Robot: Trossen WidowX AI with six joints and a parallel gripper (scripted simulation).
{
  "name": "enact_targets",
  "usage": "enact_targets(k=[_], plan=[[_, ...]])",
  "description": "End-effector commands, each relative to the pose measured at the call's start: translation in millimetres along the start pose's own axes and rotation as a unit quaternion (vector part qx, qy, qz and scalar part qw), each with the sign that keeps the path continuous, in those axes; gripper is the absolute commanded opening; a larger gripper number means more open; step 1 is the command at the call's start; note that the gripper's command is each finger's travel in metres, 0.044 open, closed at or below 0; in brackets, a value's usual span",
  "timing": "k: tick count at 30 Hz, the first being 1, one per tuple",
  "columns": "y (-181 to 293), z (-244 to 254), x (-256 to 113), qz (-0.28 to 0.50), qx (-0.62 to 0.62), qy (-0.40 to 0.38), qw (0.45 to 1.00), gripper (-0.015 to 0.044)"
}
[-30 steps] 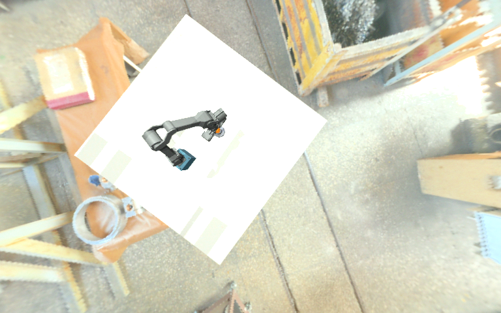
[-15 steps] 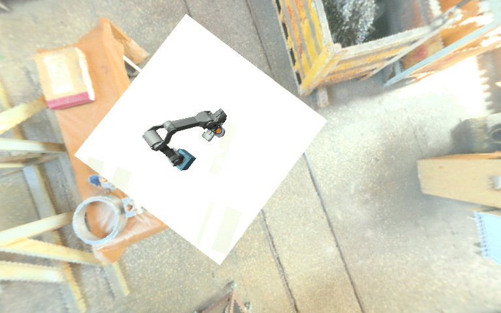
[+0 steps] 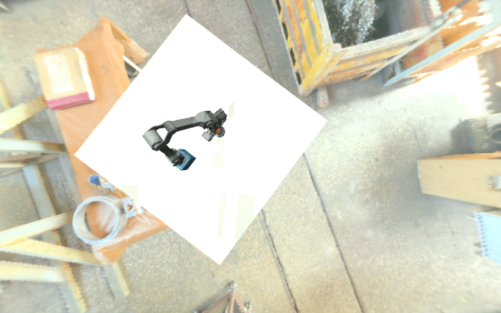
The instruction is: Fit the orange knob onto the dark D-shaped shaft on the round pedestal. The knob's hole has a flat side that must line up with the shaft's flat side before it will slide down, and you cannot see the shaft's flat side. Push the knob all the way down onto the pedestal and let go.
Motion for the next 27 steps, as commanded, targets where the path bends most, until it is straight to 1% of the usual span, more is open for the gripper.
enact_targets(k=[1,3,9,27], plan=[[0.5,-2.6,-3.6,-0.001,-0.002,0.002,1.000,0.0000],[0.5,-2.7,-3.8,-0.001,-0.014,0.002,1.000,0.0000],[0.5,-3.4,-3.0,-0.001,-0.106,0.003,0.994,0.0000],[0.1,-1.2,1.2,-0.001,-0.106,0.002,0.994,0.0000]])
Point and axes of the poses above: the point midway between the two fingers, 35 mm back from their tips, its own x axis out along the fingers, its own z axis across the jaws, y = z × x, the point moved 9 cm from there along -x, back along the fingers
